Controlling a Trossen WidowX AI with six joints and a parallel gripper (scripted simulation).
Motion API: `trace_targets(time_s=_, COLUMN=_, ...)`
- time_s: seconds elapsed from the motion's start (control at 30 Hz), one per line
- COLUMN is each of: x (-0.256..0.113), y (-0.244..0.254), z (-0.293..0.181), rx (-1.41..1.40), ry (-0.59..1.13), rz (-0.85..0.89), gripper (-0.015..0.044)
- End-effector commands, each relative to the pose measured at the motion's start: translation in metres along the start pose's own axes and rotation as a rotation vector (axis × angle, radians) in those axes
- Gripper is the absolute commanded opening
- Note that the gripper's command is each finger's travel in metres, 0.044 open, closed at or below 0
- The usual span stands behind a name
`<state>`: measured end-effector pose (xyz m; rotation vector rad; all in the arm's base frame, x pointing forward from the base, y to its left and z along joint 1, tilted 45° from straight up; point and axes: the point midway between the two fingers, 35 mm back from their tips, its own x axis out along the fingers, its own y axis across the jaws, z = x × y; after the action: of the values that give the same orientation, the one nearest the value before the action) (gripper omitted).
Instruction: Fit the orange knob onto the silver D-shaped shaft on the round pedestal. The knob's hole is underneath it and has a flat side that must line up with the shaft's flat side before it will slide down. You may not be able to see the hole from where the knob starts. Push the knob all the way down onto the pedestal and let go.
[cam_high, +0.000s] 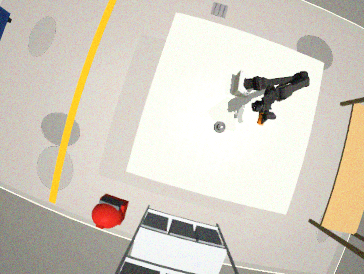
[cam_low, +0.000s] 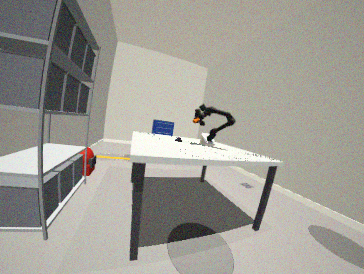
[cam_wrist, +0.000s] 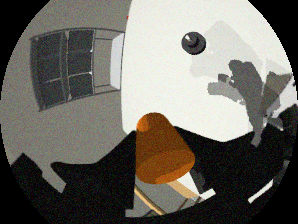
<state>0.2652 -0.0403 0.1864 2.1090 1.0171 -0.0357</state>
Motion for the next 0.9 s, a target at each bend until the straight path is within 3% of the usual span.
trace_targets(time_s=0.0, x=-0.0033, y=0.0024, z=-0.0015, rx=-0.005, ry=0.004, rz=0.033, gripper=0.0000)
trace_targets(time_s=0.5, x=-0.0030, y=-0.0010, z=-0.0012, rx=-0.004, ry=0.003, rz=0.141, gripper=0.0000)
trace_targets(time_s=0.87, x=-0.0020, y=-0.0010, z=0.0004, rx=0.002, ry=0.000, rz=0.109, gripper=0.0000)
